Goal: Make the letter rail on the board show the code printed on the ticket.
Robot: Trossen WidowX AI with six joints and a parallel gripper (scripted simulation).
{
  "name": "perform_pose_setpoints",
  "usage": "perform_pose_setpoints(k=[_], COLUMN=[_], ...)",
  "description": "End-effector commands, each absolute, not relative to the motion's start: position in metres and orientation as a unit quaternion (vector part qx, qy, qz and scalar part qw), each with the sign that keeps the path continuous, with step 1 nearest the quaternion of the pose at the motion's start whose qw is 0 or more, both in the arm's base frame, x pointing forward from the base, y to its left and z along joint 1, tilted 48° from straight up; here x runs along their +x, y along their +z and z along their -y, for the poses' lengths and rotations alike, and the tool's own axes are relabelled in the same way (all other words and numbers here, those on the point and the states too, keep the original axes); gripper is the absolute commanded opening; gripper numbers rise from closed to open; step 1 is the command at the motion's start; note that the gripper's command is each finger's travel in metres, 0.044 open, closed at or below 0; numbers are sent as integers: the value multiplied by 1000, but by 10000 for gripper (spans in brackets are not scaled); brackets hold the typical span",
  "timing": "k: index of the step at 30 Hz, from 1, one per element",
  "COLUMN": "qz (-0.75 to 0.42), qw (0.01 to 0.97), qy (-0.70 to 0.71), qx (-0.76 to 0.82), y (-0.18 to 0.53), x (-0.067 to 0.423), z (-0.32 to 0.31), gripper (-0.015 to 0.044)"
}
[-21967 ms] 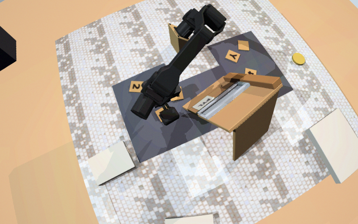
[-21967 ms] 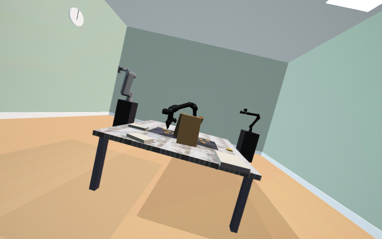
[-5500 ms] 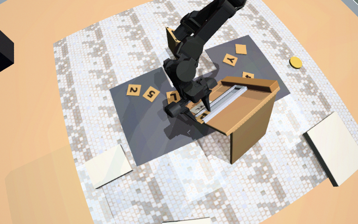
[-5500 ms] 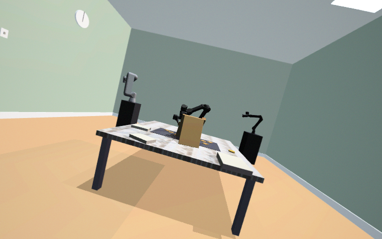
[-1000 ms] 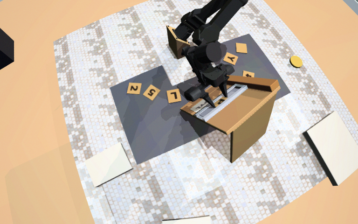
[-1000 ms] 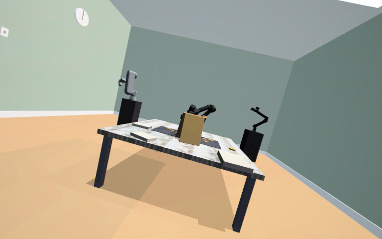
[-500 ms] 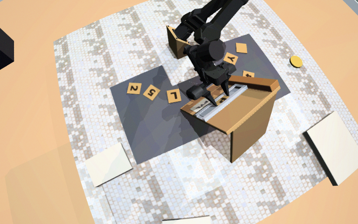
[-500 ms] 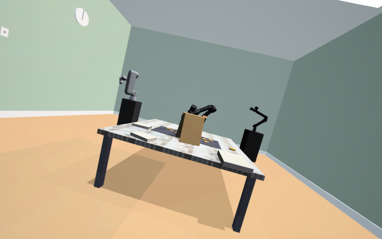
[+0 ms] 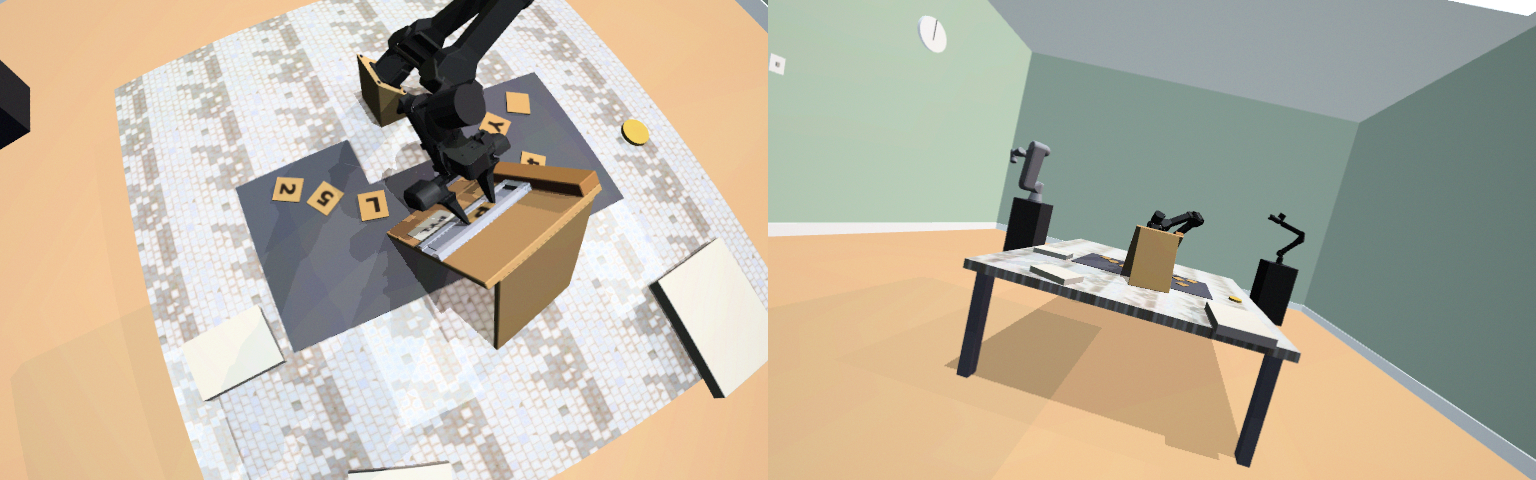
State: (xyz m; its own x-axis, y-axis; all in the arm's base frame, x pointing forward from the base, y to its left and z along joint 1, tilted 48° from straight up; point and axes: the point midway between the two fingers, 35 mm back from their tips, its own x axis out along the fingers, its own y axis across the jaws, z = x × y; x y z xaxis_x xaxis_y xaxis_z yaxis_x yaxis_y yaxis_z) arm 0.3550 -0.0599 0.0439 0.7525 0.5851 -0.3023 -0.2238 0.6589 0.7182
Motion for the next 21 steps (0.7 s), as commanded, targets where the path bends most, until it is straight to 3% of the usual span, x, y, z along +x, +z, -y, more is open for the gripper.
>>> perform_pose_setpoints(k=[1,21], qz=[-265,-265], qw=[872,871], qy=[229,229], qx=[343,343], y=[45,53], x=[354,351], z=[58,51], gripper=[0,0])
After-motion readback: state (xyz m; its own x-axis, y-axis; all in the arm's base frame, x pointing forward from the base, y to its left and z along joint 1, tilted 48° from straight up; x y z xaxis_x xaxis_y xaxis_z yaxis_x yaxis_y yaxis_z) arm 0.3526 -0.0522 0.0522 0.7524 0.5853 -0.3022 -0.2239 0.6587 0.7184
